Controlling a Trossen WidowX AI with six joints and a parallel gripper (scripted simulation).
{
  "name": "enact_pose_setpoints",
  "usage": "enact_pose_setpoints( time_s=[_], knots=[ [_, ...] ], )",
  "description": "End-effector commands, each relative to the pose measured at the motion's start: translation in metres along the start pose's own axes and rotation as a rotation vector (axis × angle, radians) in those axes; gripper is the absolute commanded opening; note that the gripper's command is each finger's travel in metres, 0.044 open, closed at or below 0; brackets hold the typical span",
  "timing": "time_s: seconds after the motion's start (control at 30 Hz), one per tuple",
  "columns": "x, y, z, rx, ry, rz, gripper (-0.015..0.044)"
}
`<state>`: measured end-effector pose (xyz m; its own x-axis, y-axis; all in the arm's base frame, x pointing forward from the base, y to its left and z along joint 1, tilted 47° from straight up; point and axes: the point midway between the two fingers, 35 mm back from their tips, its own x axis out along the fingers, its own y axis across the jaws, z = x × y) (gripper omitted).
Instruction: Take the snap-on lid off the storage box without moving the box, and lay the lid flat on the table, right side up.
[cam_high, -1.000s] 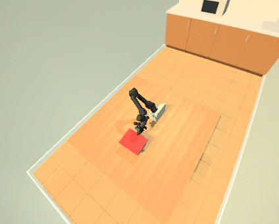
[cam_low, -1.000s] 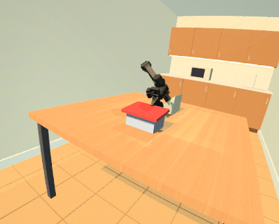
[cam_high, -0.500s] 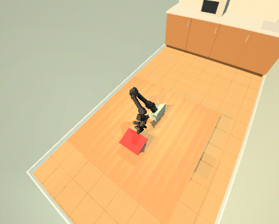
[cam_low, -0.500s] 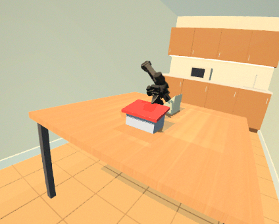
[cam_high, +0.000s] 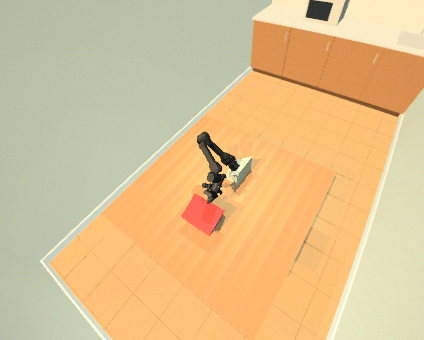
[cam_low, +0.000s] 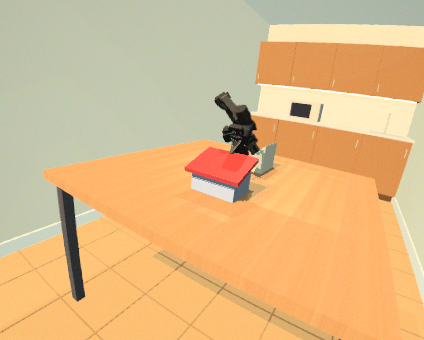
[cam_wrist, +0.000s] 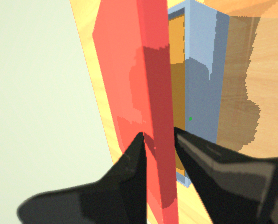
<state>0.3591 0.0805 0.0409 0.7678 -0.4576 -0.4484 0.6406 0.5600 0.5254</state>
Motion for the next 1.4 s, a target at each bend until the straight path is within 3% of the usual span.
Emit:
enact_pose_setpoints(
  time_s=[0.0, 1.37],
  knots=[
    [-0.004, 0.010, 0.000, 0.010, -0.001, 0.011, 0.0000],
    [-0.027, 0.060, 0.000, 0.011, 0.000, 0.011, 0.0000]
  ],
)
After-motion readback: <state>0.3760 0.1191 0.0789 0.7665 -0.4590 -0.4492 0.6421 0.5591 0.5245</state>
